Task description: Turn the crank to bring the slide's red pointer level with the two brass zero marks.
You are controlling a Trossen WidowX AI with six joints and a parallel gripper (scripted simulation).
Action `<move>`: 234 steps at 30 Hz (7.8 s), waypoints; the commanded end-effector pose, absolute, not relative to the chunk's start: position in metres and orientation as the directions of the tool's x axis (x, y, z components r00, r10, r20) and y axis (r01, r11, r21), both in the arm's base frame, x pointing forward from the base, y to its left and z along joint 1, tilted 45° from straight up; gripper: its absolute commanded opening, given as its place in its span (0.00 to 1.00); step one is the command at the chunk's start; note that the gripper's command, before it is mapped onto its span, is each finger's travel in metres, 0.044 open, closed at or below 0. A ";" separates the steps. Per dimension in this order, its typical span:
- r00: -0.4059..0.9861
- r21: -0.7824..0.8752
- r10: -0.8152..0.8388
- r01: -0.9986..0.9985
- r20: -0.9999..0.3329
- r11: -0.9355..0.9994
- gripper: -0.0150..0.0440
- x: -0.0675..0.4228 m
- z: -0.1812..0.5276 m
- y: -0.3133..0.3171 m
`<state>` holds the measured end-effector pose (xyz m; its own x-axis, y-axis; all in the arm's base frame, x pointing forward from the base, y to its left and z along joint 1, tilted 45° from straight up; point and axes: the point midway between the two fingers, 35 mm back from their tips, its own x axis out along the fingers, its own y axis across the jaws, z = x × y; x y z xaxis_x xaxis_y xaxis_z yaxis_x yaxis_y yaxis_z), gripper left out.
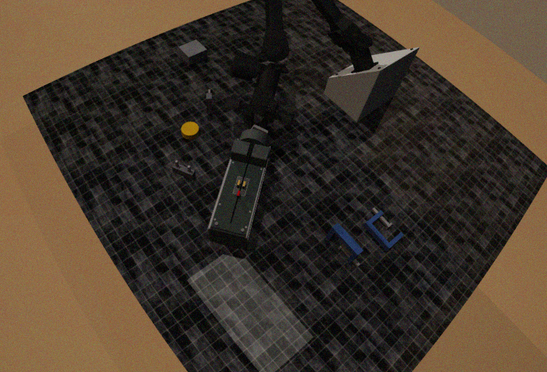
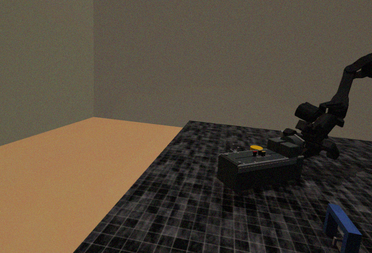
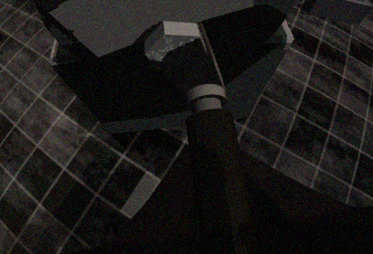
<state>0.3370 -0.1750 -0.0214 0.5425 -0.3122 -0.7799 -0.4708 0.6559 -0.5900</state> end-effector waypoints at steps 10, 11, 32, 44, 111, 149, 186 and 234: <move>0.526 -0.572 -0.301 -0.487 -0.796 0.660 0.25 0.332 -0.029 -0.171; 0.526 -0.572 -0.301 -0.487 -0.796 0.660 0.25 0.332 -0.029 -0.171; 0.526 -0.572 -0.301 -0.487 -0.796 0.660 0.25 0.332 -0.030 -0.170; 0.525 -0.572 -0.301 -0.487 -0.796 0.660 0.25 0.331 -0.030 -0.170; 0.525 -0.571 -0.301 -0.487 -0.796 0.660 0.25 0.329 -0.032 -0.167; 0.525 -0.571 -0.301 -0.487 -0.796 0.660 0.25 0.328 -0.033 -0.165; 0.525 -0.571 -0.301 -0.487 -0.796 0.661 0.25 0.326 -0.034 -0.159; 0.526 -0.571 -0.299 -0.487 -0.796 0.662 0.25 0.331 0.003 -0.120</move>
